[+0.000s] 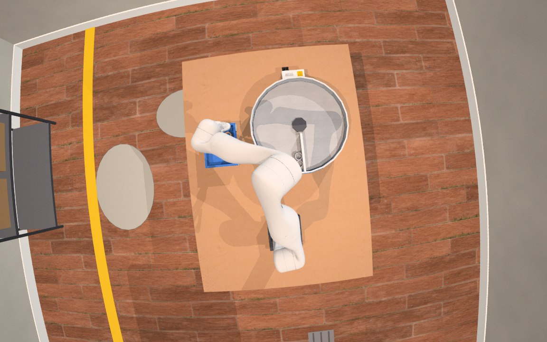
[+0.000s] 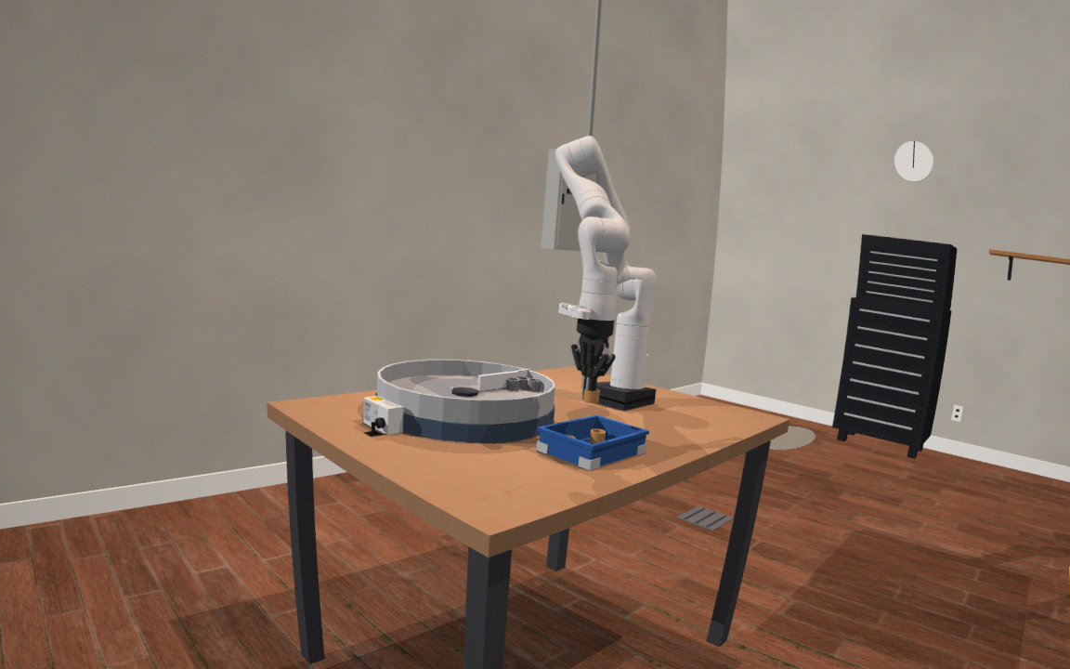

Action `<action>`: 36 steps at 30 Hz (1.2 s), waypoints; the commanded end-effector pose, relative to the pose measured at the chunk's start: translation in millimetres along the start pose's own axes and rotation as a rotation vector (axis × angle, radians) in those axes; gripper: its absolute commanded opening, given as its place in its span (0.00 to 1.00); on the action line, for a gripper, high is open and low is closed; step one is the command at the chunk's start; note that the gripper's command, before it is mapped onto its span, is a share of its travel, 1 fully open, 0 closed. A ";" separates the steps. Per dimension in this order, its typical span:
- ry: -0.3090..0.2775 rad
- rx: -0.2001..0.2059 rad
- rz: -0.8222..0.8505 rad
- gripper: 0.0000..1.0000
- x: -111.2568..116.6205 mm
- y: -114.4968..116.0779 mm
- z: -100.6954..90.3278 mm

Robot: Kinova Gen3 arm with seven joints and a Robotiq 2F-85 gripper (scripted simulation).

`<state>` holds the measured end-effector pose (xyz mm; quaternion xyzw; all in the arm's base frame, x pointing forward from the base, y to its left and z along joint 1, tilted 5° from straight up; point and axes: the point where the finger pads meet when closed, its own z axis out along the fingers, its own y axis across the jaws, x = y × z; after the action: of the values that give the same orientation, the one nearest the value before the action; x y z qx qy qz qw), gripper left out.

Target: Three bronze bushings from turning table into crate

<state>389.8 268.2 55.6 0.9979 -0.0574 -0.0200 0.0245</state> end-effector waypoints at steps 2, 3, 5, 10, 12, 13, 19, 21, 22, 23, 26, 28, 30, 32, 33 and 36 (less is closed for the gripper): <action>-0.011 -0.007 -0.005 0.00 -4.3 0.6 16.6; -0.011 -0.007 -0.005 0.00 -4.3 0.6 16.6; -0.011 -0.007 -0.005 0.00 -4.3 0.6 16.6; -0.011 -0.007 -0.005 0.00 -4.3 0.6 16.6; -0.011 -0.007 -0.005 0.00 -4.3 0.6 16.6; -0.011 -0.007 -0.005 0.00 -4.3 0.6 16.6; -0.013 -0.006 -0.007 0.00 -5.5 0.0 42.6; -0.013 -0.006 -0.007 0.00 -5.5 0.0 42.6; -0.013 -0.006 -0.007 0.00 -5.5 0.0 42.6; -0.013 -0.006 -0.007 0.00 -5.5 0.0 42.6; -0.013 -0.006 -0.007 0.00 -5.5 0.0 42.6; -0.013 -0.006 -0.007 0.00 -5.5 0.0 42.6; -0.013 -0.006 -0.007 0.00 -5.5 0.0 42.6; -0.013 -0.006 -0.006 0.00 -5.4 0.0 45.8; -0.013 -0.006 -0.006 0.00 -5.5 0.0 47.5; -0.013 -0.006 -0.006 0.00 -5.5 0.0 51.0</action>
<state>383.6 266.2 7.1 0.9978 -0.0551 -0.0253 0.0266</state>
